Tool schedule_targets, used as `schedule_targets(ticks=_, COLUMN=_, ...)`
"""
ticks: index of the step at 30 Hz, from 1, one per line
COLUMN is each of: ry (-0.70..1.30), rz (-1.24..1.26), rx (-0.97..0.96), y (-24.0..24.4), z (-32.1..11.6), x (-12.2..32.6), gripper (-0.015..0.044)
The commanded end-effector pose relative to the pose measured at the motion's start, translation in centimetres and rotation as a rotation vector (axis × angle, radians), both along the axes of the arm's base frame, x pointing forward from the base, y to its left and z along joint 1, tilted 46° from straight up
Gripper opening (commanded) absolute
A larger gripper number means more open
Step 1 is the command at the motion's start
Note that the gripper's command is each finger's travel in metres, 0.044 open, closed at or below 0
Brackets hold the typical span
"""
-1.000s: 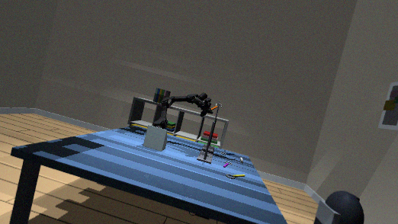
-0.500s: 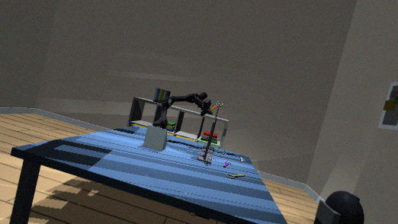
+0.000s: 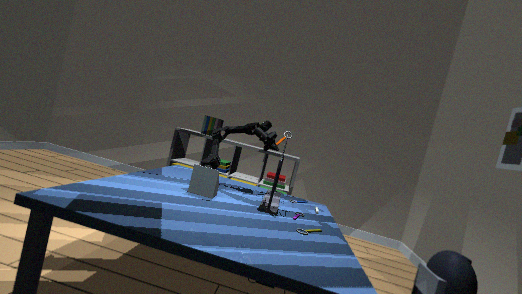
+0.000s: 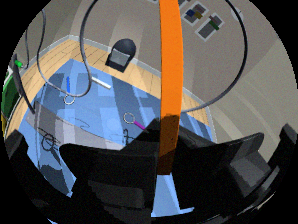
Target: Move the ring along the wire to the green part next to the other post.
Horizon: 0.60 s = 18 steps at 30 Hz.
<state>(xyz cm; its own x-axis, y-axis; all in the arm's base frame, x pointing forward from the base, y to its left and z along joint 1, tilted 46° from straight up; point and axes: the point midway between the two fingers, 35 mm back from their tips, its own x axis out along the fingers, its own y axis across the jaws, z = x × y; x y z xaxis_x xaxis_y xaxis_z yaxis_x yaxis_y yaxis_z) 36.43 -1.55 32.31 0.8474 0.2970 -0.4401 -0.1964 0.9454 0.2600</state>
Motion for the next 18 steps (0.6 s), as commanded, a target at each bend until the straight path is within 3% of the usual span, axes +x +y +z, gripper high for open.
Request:
schedule_targets(ticks=1, ry=0.008, rz=-0.001, rx=0.049, y=0.14, z=-0.16, x=-0.03, gripper=-0.015)
schedule_targets(ticks=18, ry=0.026, rz=-0.001, rx=0.26, y=0.92, z=0.12, x=-0.09, gripper=-0.015)
